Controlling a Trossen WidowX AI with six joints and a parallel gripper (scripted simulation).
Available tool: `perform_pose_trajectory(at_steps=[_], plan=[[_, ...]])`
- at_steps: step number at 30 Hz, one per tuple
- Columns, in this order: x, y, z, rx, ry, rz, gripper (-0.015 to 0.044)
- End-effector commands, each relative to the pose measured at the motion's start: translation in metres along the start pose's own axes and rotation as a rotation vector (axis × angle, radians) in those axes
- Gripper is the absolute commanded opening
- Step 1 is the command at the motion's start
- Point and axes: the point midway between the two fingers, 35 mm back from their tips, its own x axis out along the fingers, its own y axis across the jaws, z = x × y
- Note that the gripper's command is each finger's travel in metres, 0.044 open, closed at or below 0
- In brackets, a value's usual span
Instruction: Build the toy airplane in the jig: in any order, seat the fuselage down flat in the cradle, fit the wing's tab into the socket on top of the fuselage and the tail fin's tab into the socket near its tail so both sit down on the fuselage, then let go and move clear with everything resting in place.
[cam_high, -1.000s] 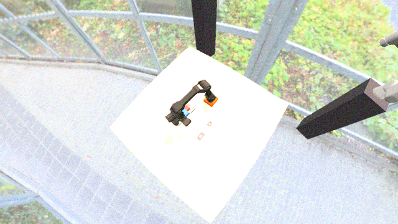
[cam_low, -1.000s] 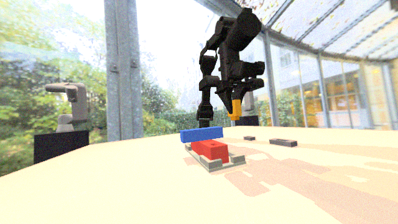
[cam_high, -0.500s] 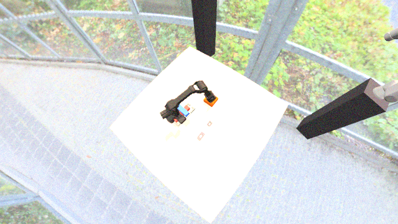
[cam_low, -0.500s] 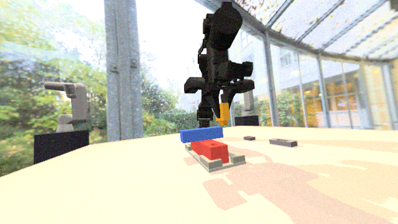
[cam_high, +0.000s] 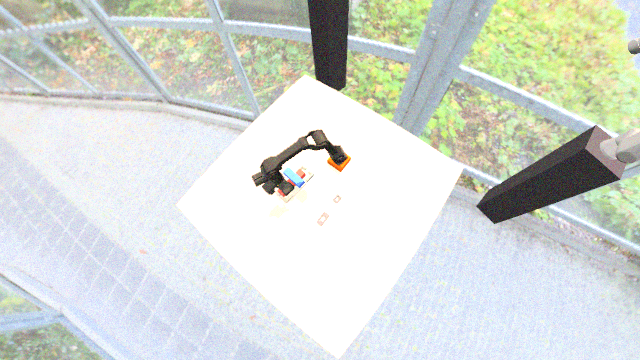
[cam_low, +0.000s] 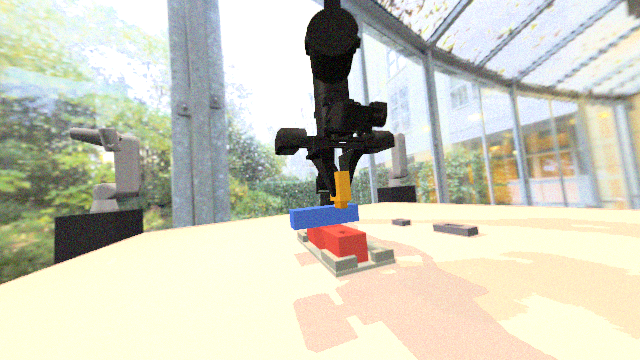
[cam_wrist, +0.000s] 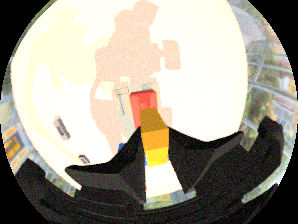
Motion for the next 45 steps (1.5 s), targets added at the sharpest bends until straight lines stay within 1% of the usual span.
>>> perform_pose_trajectory(at_steps=[1,16,39,45], plan=[[0.001,0.0,0.001,-0.005,0.0,0.005,0.0065],[0.002,0.0,0.001,-0.005,0.0,0.005,0.0065],[0.039,0.001,0.002,-0.005,-0.001,0.005,0.0065],[0.042,0.001,0.002,-0.005,-0.001,0.005,0.0065]])
